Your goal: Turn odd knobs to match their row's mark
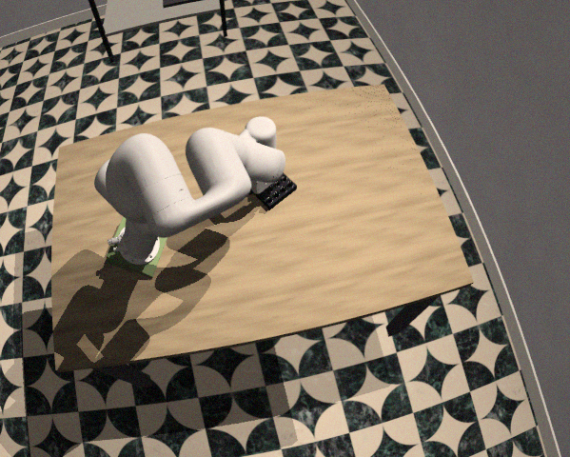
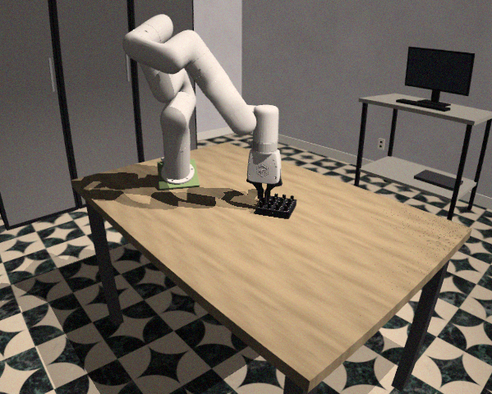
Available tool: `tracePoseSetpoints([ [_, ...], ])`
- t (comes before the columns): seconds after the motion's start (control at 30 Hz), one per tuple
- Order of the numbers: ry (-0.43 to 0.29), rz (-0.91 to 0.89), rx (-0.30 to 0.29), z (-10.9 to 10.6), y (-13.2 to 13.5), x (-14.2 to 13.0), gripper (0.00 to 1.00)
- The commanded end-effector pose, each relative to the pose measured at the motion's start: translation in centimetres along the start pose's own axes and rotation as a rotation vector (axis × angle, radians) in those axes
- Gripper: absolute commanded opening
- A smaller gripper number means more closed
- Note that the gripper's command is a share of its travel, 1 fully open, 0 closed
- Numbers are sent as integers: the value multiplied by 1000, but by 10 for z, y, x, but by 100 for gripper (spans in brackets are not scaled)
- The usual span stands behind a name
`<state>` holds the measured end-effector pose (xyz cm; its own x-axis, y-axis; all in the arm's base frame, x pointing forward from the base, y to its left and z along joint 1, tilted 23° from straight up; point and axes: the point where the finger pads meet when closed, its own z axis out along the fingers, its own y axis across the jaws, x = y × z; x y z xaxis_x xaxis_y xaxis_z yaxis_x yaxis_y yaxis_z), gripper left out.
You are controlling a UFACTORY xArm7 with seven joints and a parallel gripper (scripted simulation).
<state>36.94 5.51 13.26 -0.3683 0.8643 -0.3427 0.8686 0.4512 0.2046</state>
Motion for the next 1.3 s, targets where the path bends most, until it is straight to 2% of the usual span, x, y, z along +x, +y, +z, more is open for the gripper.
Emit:
tracePoseSetpoints([
  [0.0, 0, 0, -3, -1, 1, 0, 8],
  [1.27, 0, 35, -3, -1, 1, 0, 8],
])
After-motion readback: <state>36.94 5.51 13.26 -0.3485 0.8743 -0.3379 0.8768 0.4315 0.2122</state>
